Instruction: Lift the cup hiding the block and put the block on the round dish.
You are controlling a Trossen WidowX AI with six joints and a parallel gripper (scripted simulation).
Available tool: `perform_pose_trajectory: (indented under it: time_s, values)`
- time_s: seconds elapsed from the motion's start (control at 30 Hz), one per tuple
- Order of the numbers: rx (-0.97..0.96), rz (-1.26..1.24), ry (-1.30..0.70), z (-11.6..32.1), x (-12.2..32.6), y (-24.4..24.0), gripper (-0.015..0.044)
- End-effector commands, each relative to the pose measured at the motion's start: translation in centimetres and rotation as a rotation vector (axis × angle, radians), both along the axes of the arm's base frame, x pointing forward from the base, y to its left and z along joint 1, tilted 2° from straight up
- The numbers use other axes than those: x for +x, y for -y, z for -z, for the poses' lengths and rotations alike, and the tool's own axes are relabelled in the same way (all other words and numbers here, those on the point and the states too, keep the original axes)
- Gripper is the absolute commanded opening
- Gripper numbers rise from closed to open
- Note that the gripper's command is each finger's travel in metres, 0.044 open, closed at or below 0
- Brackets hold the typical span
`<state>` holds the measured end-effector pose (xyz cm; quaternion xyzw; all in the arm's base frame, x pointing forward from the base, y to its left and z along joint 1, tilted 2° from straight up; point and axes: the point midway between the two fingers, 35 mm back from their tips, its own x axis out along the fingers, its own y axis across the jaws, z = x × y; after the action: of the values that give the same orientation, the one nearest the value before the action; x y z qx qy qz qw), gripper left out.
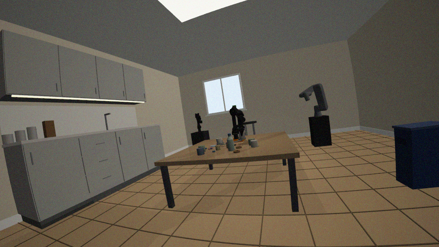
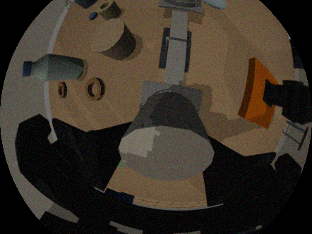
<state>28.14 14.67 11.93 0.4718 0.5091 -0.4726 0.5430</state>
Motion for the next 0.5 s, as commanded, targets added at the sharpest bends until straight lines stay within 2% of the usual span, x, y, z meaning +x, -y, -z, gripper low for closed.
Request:
perform_pose_trajectory:
  time_s: [0.0,0.47]
  values:
    - [0.026,0.000,0.026,-1.2,0.3,-0.5,0.0000]
    - [0.026,0.000,0.026,-3.0,0.1,-0.5,0.0000]
